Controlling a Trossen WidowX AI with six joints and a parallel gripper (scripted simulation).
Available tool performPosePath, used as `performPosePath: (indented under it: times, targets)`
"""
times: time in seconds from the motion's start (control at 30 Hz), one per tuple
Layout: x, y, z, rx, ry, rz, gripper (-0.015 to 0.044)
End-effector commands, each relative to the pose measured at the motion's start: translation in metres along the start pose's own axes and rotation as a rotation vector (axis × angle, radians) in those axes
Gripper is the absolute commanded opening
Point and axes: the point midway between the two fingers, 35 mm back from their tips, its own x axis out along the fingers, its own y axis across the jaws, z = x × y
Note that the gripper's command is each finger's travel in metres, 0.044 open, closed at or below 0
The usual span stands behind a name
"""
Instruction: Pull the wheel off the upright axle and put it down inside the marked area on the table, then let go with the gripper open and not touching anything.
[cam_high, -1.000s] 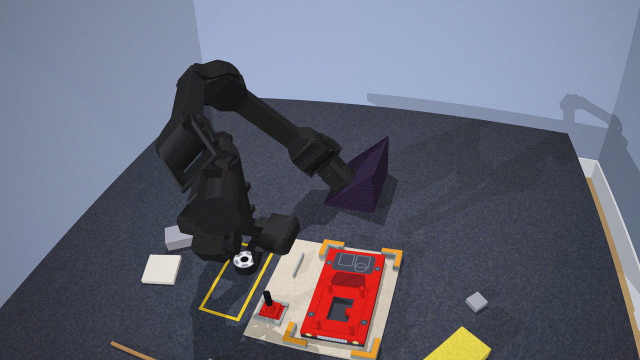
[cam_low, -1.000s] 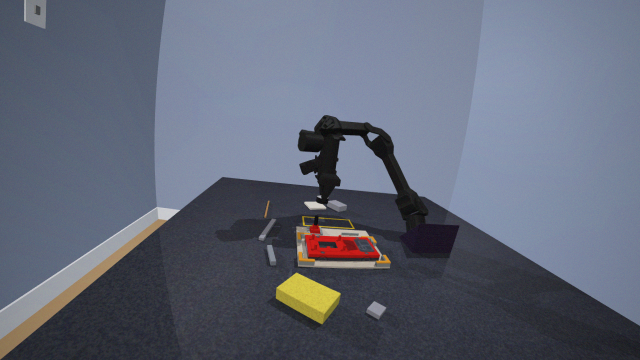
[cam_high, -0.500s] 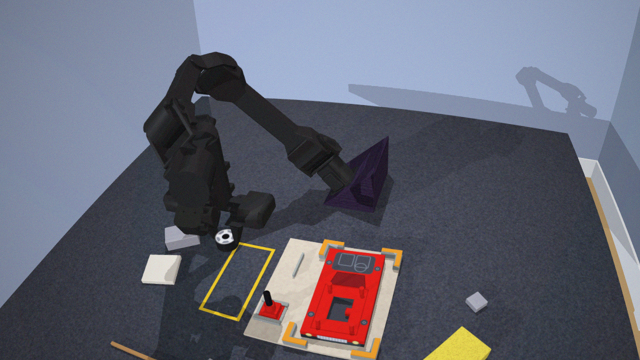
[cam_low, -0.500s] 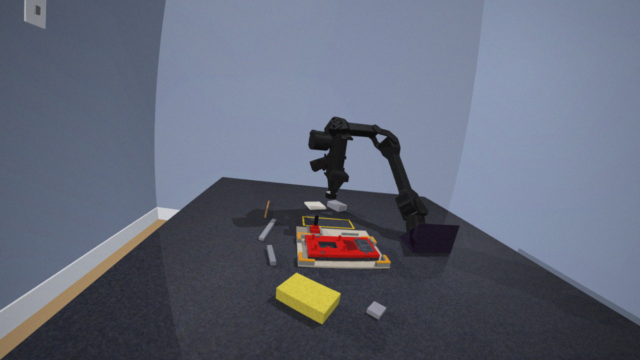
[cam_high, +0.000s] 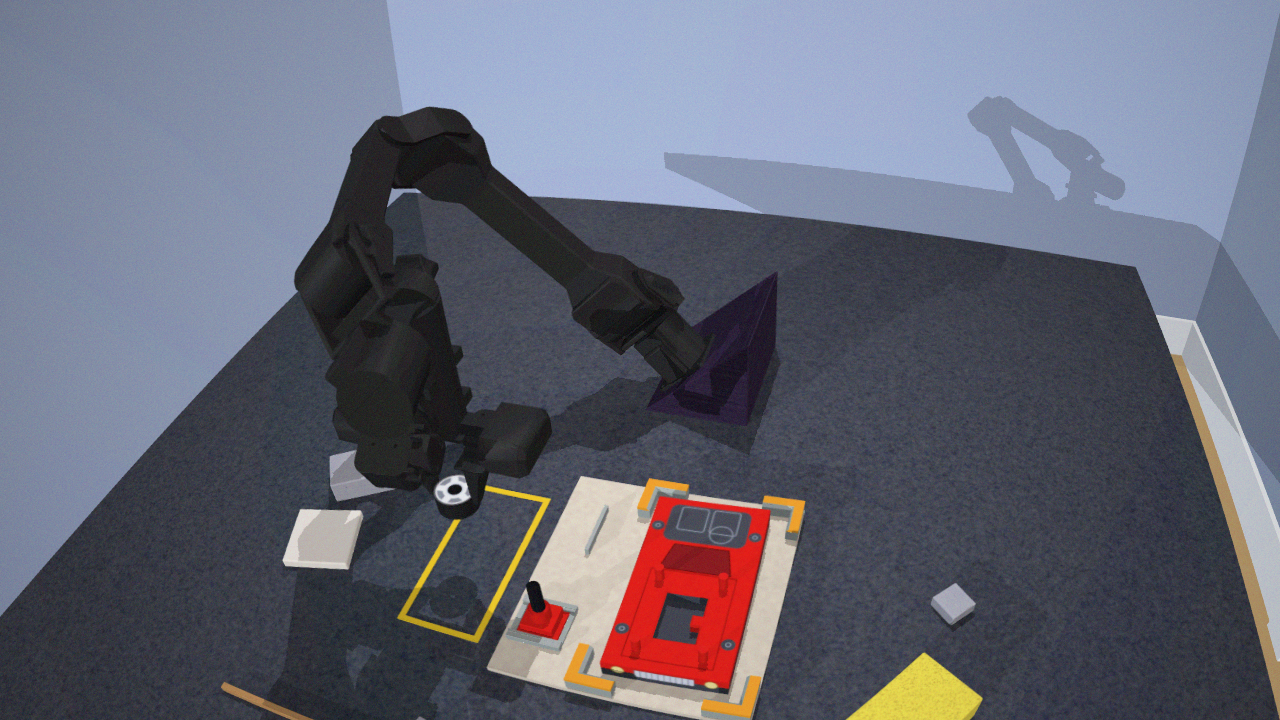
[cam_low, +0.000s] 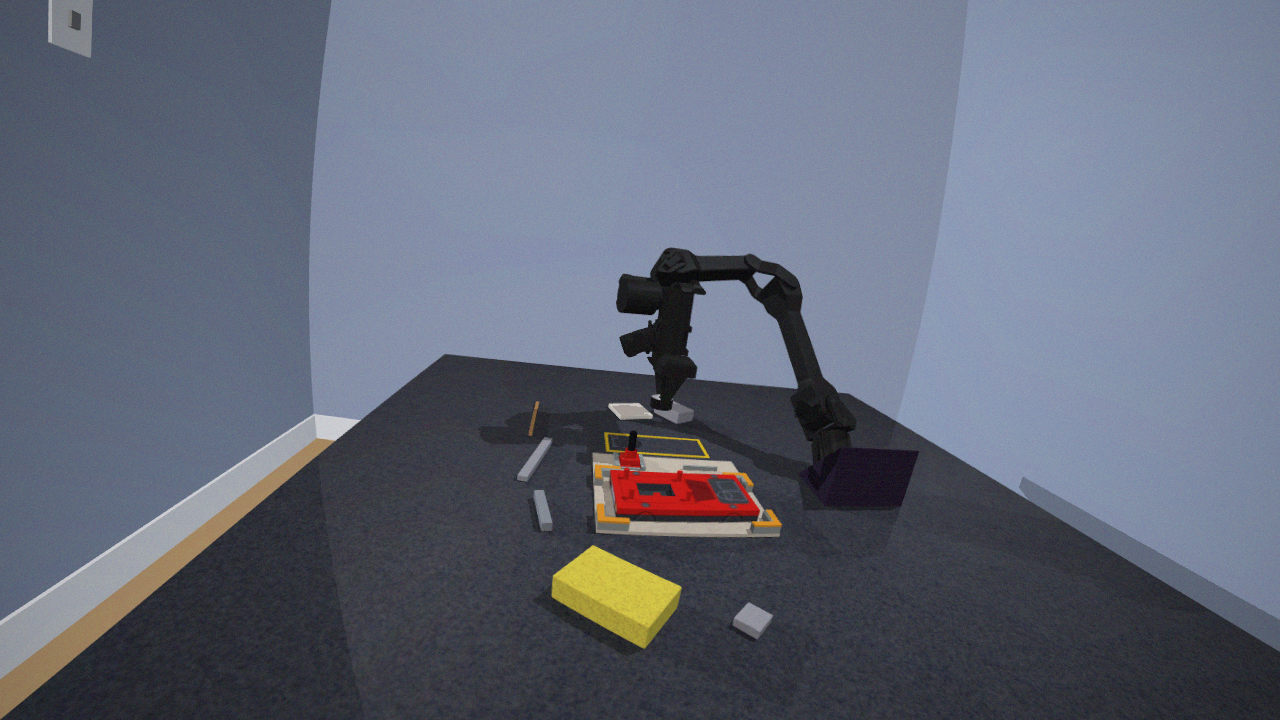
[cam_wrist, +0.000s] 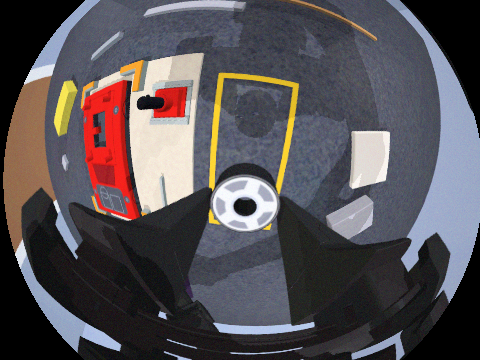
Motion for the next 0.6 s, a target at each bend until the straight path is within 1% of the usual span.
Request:
performPosePath:
  times: [0.0, 0.43, 0.57]
  targets:
    - [0.014, -0.001, 0.001, -0.002, 0.001, -0.003, 0.0]
    - [0.074, -0.002, -0.001, -0.001, 0.0, -0.007, 0.0]
    - [0.08, -0.002, -0.002, -0.001, 0.0, -0.009, 0.0]
